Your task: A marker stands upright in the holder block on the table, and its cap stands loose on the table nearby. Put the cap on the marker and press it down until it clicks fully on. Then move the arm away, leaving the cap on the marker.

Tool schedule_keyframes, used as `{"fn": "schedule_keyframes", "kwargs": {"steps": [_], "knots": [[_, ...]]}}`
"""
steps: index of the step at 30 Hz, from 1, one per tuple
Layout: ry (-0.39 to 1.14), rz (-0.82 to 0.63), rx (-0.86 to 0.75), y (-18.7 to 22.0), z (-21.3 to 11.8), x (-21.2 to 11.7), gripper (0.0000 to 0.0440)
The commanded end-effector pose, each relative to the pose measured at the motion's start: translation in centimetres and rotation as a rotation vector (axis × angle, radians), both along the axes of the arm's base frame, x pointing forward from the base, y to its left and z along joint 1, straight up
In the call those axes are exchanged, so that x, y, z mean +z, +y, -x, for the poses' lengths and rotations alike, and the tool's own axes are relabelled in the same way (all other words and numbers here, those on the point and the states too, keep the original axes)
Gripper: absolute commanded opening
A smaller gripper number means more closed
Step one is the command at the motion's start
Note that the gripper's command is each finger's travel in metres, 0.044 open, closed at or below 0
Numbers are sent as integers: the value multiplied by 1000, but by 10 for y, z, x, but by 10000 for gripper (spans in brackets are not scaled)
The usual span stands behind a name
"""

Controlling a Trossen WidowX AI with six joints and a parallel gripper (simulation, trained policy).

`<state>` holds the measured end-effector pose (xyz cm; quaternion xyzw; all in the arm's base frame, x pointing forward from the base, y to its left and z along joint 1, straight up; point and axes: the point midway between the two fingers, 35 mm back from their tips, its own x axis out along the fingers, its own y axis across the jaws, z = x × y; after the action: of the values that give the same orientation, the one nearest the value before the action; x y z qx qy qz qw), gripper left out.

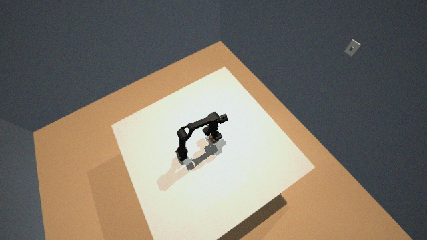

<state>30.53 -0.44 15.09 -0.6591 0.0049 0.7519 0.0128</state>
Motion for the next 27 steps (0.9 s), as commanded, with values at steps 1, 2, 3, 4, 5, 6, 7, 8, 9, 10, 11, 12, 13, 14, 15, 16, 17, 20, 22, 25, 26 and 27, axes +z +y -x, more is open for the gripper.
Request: {"fn": "schedule_keyframes", "kwargs": {"steps": [1,2,3,4,5,6,7,8,9,10,11,12,13,14,15,16,17,20,22,25,26,27], "knots": [[8,-9,1,0,2,-8,0],[10,-11,0,0,2,-11,0],[11,-12,-1,0,2,-13,0],[12,-13,-2,0,2,-15,0],[14,-14,-3,0,2,-17,0],[15,-15,-4,0,2,-19,0],[17,-15,-4,0,3,-21,0],[18,-16,-5,0,3,-24,0],[20,-17,-6,0,3,-26,0],[25,-17,-6,0,4,-29,0],[26,-18,-7,0,4,-32,0],[28,-19,-7,0,4,-35,0],[29,-19,-8,0,4,-37,0],[29,-19,-7,0,5,-39,0],[29,-19,-7,0,5,-41,1],[27,-17,-6,0,5,-43,2],[26,-16,-6,0,5,-44,2],[22,-11,-3,0,5,-48,5],[19,-9,-1,0,5,-51,8],[15,-5,1,0,5,-55,11],[15,-4,1,0,5,-56,12],[14,-4,2,0,5,-56,13]]}}
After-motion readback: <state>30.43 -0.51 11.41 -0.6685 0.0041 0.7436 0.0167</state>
